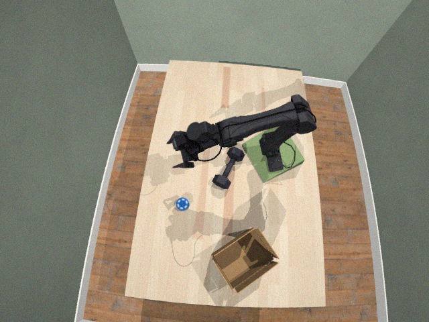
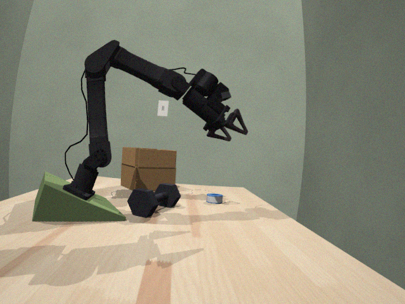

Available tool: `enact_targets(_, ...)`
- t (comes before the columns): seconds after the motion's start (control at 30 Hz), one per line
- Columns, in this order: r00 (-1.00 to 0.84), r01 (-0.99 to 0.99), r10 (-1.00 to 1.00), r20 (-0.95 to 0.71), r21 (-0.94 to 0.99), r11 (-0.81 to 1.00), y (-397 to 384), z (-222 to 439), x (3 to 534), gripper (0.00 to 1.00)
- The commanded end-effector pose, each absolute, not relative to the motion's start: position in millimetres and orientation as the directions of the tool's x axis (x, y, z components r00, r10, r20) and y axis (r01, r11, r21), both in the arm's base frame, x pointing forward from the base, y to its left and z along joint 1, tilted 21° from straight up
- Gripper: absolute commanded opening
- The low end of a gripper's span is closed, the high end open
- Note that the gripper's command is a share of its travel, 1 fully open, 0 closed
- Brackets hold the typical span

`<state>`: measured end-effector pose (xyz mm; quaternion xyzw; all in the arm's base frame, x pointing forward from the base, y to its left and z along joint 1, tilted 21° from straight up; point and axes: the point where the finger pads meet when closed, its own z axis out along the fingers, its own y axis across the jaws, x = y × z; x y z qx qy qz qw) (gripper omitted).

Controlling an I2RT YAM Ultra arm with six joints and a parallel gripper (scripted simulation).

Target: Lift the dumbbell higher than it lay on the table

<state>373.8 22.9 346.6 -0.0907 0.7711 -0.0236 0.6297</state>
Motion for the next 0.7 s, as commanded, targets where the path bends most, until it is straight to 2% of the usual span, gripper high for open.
enact_targets(0.0, -0.273, -0.131, -0.248, -0.929, -0.219, 0.967, 22.4, 336.5, 354.0, 1.0)
enact_targets(0.13, -0.363, -0.184, -0.302, -0.882, -0.25, 0.951, 25.8, 299.4, 345.3, 1.0)
enact_targets(0.67, -0.517, -0.411, -0.518, -0.681, -0.334, 0.848, 37.7, 231.5, 298.2, 1.0)
